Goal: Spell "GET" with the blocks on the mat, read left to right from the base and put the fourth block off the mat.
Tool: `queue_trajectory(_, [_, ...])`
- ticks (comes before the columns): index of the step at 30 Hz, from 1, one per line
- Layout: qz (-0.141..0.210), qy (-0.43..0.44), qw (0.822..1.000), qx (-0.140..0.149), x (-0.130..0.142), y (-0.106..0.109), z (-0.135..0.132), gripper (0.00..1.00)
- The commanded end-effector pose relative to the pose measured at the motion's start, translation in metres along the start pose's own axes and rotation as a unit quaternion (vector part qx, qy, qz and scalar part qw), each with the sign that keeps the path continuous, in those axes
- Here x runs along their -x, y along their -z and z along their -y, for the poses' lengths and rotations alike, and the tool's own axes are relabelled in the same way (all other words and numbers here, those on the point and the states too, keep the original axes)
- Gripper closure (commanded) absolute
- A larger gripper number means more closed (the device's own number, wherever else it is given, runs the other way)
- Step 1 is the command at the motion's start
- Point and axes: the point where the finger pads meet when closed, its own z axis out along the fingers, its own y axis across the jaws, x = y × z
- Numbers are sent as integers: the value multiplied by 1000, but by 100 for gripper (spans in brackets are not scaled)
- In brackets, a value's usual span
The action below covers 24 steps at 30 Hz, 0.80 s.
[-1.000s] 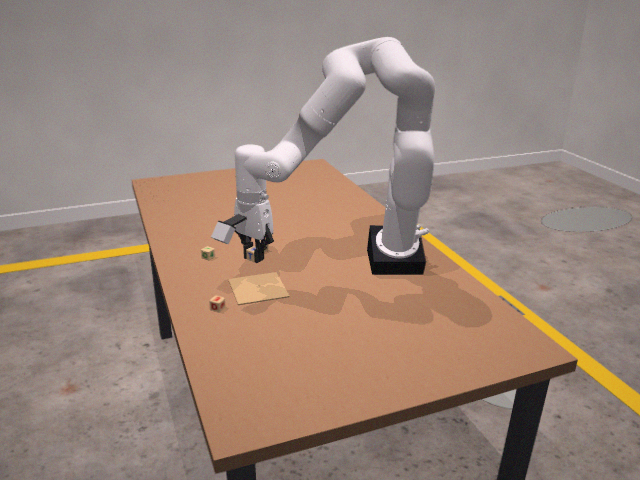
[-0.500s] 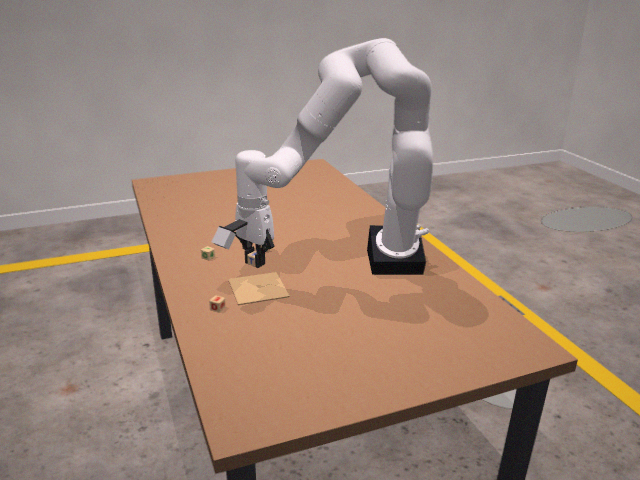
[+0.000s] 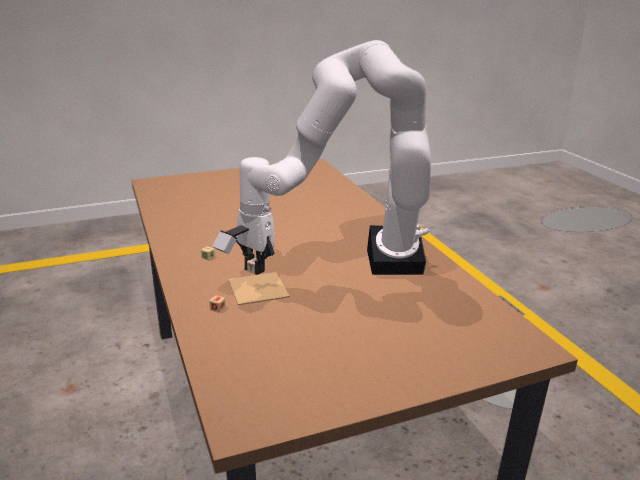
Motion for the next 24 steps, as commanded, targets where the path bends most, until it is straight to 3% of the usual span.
queue_trajectory(1, [-70, 1, 998, 0, 0, 1, -1, 73])
queue_trajectory(8, [-119, 1, 993, 2, 2, 0, -1, 73])
queue_trajectory(10, [-119, 1, 993, 2, 2, 0, -1, 73])
queue_trajectory(11, [-138, 0, 990, -1, 2, 0, -1, 73])
queue_trajectory(24, [-236, 1, 972, -1, 3, 0, -1, 73])
